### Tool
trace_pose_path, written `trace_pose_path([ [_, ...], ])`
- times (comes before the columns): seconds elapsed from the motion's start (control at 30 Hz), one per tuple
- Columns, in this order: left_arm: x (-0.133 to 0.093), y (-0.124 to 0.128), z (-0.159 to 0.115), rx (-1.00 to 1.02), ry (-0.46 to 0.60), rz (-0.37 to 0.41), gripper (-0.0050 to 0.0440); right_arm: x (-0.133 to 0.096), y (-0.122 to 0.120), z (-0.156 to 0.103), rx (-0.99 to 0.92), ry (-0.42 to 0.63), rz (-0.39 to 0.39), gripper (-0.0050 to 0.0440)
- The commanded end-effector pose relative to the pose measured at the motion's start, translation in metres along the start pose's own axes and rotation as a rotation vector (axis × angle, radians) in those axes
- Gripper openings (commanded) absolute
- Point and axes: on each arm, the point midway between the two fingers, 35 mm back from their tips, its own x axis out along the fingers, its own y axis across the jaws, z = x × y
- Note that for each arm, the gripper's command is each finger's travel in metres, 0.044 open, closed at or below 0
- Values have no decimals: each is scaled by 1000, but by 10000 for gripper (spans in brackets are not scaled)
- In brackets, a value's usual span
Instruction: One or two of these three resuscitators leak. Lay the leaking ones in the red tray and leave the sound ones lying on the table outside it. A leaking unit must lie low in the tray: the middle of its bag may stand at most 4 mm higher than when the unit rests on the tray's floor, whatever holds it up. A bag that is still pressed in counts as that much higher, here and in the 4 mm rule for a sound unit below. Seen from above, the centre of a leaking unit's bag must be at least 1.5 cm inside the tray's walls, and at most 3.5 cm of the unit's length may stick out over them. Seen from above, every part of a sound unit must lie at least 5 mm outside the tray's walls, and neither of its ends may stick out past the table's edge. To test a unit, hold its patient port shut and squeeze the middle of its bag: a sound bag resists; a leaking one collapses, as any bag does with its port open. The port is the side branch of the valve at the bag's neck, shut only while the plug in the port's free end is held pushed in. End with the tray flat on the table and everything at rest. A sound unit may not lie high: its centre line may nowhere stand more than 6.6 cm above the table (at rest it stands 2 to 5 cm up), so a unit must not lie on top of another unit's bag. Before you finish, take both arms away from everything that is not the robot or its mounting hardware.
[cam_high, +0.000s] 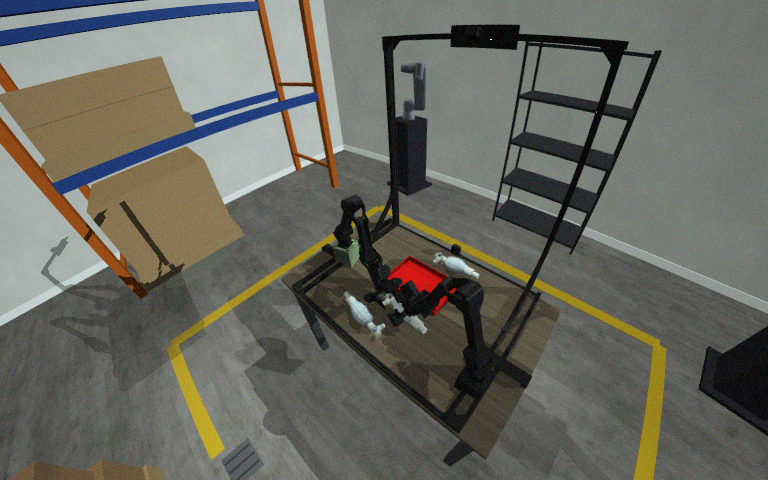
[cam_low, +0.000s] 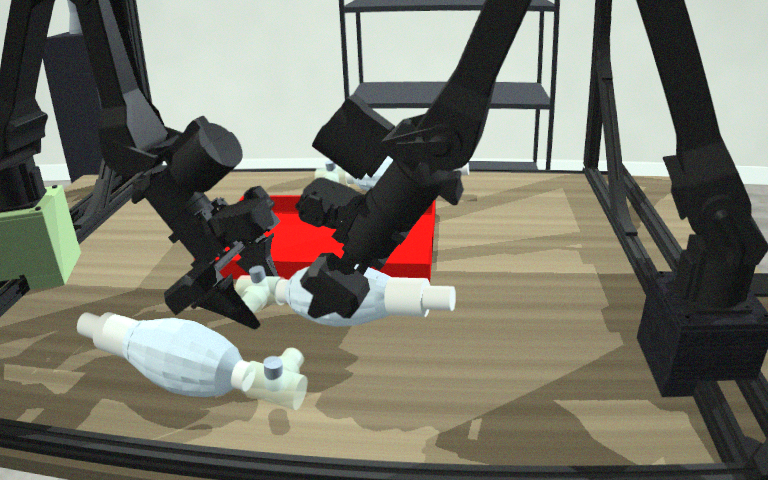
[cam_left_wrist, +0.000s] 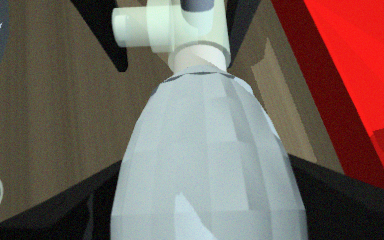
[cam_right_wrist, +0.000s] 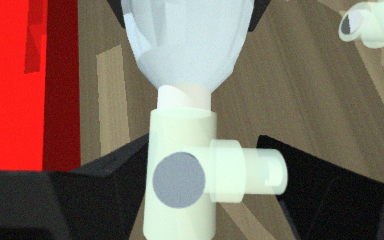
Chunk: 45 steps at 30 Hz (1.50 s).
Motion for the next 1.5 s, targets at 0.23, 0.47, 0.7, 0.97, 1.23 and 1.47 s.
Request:
trace_pose_path([
  [0.23,0,0,0,2,-1,0,0,0,1,1,-2,-4,2,0],
  [0.47,0,0,0,1,0,-1,440,0,0,1,0,-2,1,0],
  [0.7,0,0,0,1,0,-1,440,0,0,1,0,-2,1,0],
  [0.97,0,0,0,1,0,-1,440,0,1,1,0,-2,3,0],
  [1.23,0,0,0,1,0,-1,440,0,1,1,0,-2,3,0],
  [1.47,0,0,0,1,0,-1,440,0,1,1,0,-2,3,0],
])
